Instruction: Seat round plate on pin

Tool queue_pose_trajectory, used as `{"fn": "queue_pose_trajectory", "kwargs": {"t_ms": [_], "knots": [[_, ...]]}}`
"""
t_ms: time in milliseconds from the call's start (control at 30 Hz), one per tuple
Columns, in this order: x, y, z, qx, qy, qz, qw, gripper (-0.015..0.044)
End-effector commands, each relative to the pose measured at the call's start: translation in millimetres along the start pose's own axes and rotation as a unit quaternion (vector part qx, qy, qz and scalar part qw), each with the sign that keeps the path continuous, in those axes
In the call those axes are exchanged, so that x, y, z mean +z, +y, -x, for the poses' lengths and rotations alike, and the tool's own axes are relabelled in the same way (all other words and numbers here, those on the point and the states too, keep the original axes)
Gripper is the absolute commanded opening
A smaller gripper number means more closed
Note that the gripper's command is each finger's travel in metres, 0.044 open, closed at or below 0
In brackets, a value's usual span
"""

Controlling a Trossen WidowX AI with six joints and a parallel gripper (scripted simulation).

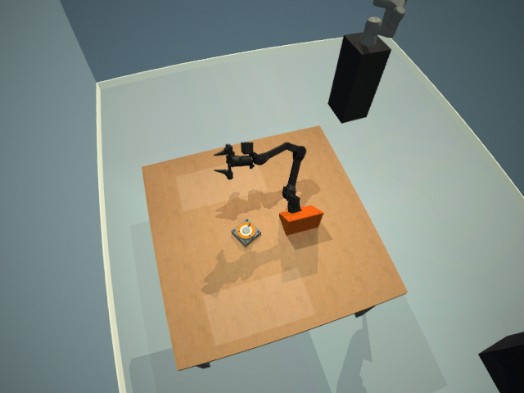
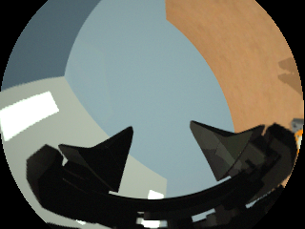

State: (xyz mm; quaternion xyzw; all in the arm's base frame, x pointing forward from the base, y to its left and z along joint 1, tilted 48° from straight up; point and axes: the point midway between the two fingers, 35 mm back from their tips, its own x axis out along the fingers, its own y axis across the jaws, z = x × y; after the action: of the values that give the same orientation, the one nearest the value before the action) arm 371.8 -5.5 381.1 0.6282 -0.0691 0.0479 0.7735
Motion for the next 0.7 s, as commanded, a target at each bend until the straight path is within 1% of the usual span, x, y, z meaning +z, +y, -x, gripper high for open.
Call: {"fn": "queue_pose_trajectory", "kwargs": {"t_ms": [0, 33, 133, 233, 267, 333, 400, 467, 500, 533, 567, 600, 667], "knots": [[-1, -5, -2, -0.010, 0.000, 0.003, 1.000, 0.0374], [-5, -19, -7, -0.041, 0.002, 0.014, 0.999, 0.0347], [-27, -96, -20, -0.201, 0.023, 0.083, 0.976, 0.0269], [-43, -150, -15, -0.314, 0.051, 0.148, 0.936, 0.0190], [-44, -154, -14, -0.323, 0.054, 0.153, 0.932, 0.0164], [-53, -185, -5, -0.389, 0.077, 0.199, 0.896, 0.0111], [-64, -226, 16, -0.479, 0.120, 0.273, 0.826, 0.0059], [-71, -258, 42, -0.555, 0.169, 0.348, 0.737, 0.0006], [-73, -270, 55, -0.586, 0.195, 0.385, 0.686, 0.0000], [-73, -272, 57, -0.590, 0.199, 0.390, 0.678, 0.0000], [-74, -277, 63, -0.602, 0.211, 0.406, 0.654, 0.0000], [-74, -283, 73, -0.621, 0.231, 0.433, 0.612, 0.0000], [-73, -295, 98, -0.655, 0.284, 0.496, 0.495, 0.0000]]}}
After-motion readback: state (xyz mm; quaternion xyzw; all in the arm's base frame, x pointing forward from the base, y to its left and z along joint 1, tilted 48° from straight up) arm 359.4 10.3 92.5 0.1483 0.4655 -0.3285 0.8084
